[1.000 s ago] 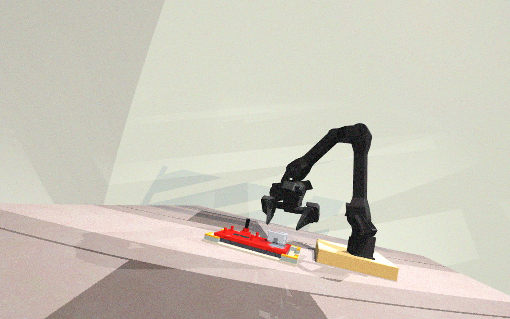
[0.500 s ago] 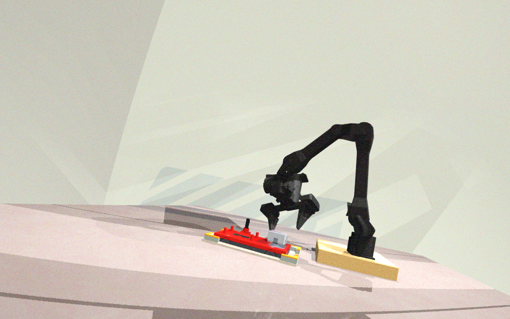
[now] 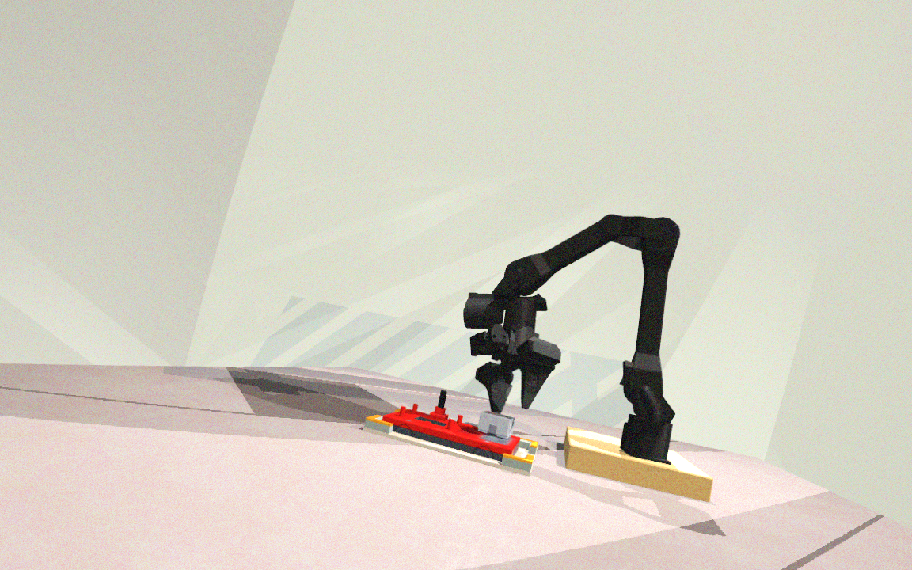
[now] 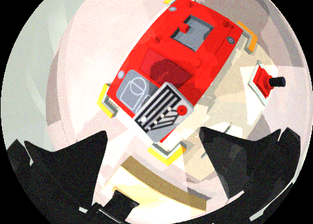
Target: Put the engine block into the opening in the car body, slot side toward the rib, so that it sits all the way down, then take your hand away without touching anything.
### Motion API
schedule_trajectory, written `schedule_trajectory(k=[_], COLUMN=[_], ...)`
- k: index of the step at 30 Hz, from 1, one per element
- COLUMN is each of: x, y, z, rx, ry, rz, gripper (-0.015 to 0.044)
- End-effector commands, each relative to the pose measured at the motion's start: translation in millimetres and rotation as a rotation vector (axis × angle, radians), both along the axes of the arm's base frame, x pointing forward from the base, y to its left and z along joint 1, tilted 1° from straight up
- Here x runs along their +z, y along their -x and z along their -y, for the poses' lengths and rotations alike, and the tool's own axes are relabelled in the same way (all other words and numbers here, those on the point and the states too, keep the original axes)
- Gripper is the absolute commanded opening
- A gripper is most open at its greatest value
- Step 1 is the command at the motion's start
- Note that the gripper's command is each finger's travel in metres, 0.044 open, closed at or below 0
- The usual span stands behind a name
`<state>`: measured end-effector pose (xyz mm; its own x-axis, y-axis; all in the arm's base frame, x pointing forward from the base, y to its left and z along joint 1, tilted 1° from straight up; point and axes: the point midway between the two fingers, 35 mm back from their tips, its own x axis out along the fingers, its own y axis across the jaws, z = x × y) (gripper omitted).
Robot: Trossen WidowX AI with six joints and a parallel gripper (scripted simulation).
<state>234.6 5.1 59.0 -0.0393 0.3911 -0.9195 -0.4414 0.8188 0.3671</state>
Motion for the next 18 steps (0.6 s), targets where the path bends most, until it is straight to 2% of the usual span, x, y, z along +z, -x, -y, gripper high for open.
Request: schedule_trajectory(k=[1, 18], x=[4.7, 21.0], y=[-1.5, -8.5], z=[-0.2, -5.6], rx=[-0.081, -0.575], ry=[0.061, 0.332], rz=[-0.029, -0.115], gripper=[0.0440, 0.0440])
